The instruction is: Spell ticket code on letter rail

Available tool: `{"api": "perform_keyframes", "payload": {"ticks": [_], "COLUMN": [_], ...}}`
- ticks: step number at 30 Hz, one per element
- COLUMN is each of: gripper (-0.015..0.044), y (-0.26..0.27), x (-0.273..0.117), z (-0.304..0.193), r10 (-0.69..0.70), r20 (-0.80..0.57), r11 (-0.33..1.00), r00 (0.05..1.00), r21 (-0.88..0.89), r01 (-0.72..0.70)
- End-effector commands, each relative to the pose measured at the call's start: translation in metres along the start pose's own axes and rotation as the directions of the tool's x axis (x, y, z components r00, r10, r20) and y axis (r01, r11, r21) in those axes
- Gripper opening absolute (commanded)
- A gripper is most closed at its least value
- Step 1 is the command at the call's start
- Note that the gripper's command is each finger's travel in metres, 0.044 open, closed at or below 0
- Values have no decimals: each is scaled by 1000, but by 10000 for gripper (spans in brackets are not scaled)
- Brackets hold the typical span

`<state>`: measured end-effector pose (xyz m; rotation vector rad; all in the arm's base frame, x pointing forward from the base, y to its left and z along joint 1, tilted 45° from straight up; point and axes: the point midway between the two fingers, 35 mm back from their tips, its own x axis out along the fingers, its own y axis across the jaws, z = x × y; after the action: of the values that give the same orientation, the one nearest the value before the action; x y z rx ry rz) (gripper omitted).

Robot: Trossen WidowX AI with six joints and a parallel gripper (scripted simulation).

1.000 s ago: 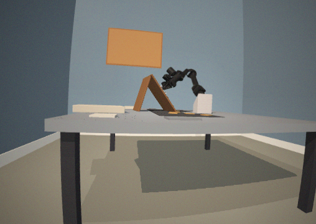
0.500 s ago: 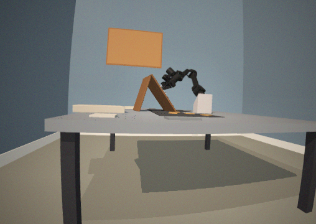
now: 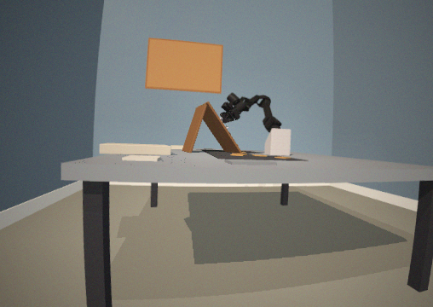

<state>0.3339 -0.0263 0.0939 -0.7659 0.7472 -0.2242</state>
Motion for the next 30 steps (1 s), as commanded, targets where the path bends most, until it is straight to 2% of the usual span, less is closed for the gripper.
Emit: {"api": "perform_keyframes", "payload": {"ticks": [1,30], "gripper": [0,0], "y": [-5,-24], "x": [-1,-1], "z": [3,3], "r10": [-2,-3], "r20": [8,8], "r11": [1000,1000], "r00": [1000,1000], "r21": [3,2], "r01": [2,3]}}
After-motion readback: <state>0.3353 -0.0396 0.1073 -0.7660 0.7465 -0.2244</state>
